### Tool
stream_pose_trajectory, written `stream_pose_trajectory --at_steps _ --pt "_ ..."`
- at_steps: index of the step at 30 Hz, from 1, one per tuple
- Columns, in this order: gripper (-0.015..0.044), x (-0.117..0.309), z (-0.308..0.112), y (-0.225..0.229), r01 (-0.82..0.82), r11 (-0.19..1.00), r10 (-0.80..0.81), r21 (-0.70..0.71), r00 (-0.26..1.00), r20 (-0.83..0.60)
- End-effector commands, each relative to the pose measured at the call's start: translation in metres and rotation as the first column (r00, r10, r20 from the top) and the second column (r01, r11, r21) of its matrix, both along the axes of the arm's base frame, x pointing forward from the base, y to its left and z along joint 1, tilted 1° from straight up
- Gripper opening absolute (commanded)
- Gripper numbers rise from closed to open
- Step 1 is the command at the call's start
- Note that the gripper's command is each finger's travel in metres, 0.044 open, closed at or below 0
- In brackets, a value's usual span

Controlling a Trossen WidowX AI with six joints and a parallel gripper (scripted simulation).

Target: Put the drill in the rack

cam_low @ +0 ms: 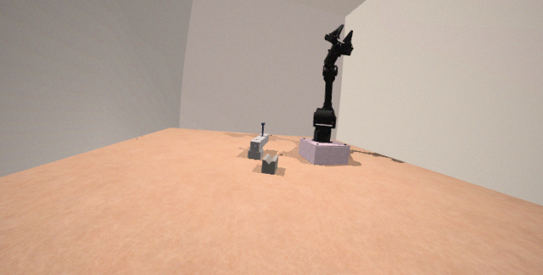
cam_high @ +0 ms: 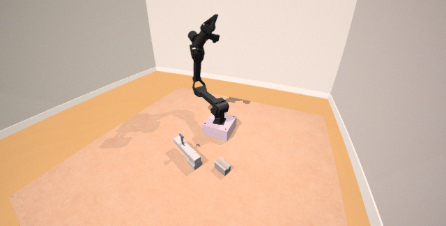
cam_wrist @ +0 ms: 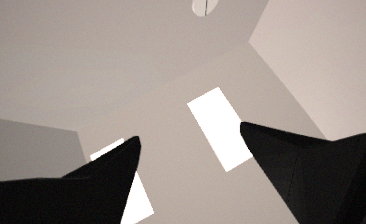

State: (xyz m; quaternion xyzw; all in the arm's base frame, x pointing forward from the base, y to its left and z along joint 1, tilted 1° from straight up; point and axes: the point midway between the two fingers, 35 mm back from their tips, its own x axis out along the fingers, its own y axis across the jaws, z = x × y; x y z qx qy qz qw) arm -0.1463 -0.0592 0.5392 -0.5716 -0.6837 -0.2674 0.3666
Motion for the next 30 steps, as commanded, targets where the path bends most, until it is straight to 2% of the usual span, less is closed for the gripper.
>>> stream_pose_trajectory --at_steps 1,9,11,15,18,25,28,30 --pt "0.0374 0.0 0.0 0.0 0.0 1.0 0.0 0.0 1.0 0.0" --pt "0.0164 0.002 0.0 0.002 -0.001 1.0 0.001 -0.005 1.0 -0.01" --pt "0.0111 0.015 0.004 0.02 -0.011 0.999 0.008 -0.044 0.996 -0.09" --pt "0.0006 0.063 0.007 0.069 -0.049 0.991 0.002 -0.127 0.94 -0.342" --pt "0.0 0.101 0.003 0.098 -0.075 0.985 -0.016 -0.155 0.856 -0.517" --pt "0.0 0.191 -0.02 0.141 -0.023 0.981 -0.137 -0.195 0.627 -0.767" --pt "0.0 0.219 -0.032 0.149 -0.025 0.984 -0.141 -0.178 0.507 -0.85" --pt "0.0 0.246 -0.045 0.154 -0.016 0.988 -0.136 -0.154 0.382 -0.914"
